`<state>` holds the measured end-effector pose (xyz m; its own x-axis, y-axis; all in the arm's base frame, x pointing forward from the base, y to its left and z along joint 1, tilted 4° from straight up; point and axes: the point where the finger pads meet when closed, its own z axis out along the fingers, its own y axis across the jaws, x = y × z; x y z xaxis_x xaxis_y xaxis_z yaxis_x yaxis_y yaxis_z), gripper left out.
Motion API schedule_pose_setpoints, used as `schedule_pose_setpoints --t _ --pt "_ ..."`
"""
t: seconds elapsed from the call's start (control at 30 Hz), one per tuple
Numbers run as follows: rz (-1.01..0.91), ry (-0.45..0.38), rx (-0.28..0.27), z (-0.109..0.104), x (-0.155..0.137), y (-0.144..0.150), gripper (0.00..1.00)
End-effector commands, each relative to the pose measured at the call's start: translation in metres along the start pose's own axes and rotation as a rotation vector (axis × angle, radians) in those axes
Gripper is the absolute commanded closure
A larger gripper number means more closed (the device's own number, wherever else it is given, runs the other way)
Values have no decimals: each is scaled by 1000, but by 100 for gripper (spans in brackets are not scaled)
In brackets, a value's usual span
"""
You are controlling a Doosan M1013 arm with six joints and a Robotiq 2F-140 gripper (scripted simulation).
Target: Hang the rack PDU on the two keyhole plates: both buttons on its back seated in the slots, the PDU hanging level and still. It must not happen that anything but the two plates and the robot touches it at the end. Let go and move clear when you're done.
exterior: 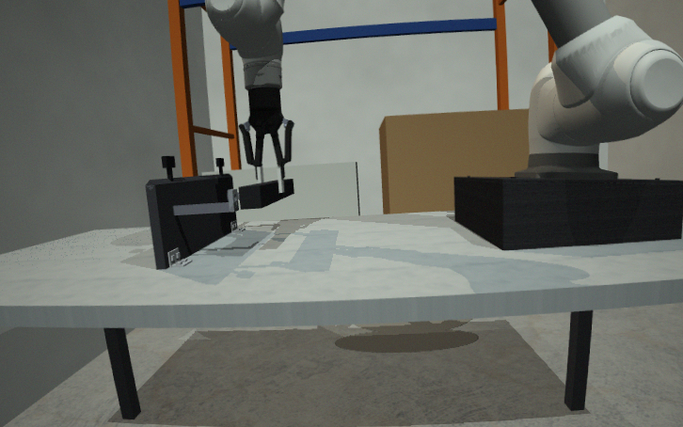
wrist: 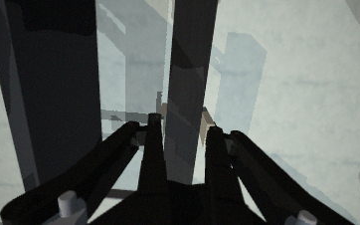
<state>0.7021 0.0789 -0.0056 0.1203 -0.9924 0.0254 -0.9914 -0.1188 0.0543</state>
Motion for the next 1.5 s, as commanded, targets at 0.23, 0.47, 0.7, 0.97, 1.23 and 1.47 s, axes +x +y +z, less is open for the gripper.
schedule_pose_setpoints --t 0.23,0.47,0.7,0.97,1.23,1.47 --pt "-6 7 1 -3 0 -8 100" --pt "-6 7 1 -3 0 -12 100" --pt "-6 7 1 -3 0 -17 100" --pt "-6 7 1 -3 0 -19 100" --pt "-6 7 1 -3 0 -19 100" --pt "-6 7 1 -3 0 -19 100"
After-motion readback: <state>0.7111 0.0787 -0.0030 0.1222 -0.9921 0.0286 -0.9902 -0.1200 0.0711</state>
